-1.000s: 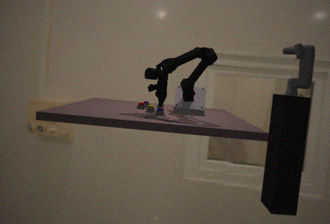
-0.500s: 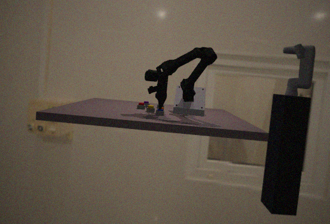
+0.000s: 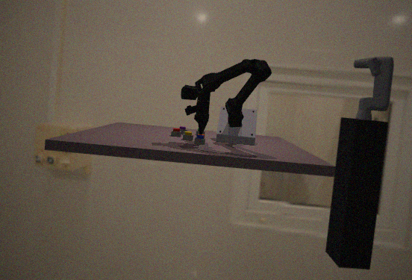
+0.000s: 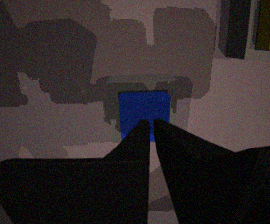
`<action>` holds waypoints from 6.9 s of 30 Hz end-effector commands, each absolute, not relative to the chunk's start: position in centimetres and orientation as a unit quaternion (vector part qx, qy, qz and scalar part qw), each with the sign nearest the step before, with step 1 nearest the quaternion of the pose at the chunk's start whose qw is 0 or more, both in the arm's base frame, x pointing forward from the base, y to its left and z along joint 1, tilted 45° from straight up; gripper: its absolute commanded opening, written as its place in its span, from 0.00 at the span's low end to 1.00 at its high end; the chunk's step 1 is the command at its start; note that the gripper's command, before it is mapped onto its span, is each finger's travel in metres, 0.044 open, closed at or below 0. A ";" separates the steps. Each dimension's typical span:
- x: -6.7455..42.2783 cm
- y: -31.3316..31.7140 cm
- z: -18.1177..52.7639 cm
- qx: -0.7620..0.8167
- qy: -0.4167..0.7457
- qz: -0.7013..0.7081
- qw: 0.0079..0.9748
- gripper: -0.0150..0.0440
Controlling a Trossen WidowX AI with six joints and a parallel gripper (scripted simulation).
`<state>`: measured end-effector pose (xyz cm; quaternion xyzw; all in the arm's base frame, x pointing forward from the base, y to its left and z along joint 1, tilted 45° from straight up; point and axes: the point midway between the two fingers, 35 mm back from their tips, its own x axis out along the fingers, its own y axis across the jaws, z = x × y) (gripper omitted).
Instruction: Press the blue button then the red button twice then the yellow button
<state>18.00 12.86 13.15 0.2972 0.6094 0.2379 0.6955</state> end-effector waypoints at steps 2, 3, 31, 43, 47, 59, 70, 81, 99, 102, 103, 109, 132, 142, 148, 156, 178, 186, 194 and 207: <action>17.8 11.5 14.8 0.298 0.605 0.240 0.698 0.29; 17.8 11.5 14.8 0.298 0.605 0.240 0.698 0.29; 25.7 -0.6 14.2 0.290 0.608 0.231 0.702 0.29; 29.4 -8.4 6.4 0.294 0.606 0.237 0.700 0.29; 29.4 -8.4 6.4 0.294 0.606 0.237 0.700 0.29; 30.3 -4.1 2.1 0.294 0.605 0.238 0.700 0.29; 30.6 -3.0 0.9 0.294 0.605 0.238 0.700 0.29; 30.9 -1.7 -0.3 0.295 0.605 0.239 0.700 0.29; 30.9 -1.7 -0.4 0.295 0.605 0.239 0.700 0.29; 31.0 -2.1 -0.1 0.292 0.603 0.238 0.704 0.29; 30.9 -2.6 0.5 0.292 0.604 0.238 0.703 0.29; 30.3 -4.1 2.1 0.294 0.605 0.238 0.700 0.29; 30.8 -1.8 -0.2 0.295 0.605 0.239 0.700 0.29; 30.9 -1.7 -0.4 0.295 0.605 0.239 0.700 0.29; 30.9 -1.7 -0.4 0.295 0.605 0.239 0.700 0.29; 30.6 -3.4 1.3 0.293 0.605 0.238 0.701 0.29; 26.8 -4.7 9.9 0.294 0.607 0.237 0.699 0.29; 22.7 -0.4 12.8 0.296 0.607 0.238 0.698 0.29; 23.0 0.3 12.0 0.295 0.607 0.237 0.699 0.29; 23.7 4.1 8.3 0.296 0.606 0.239 0.699 0.29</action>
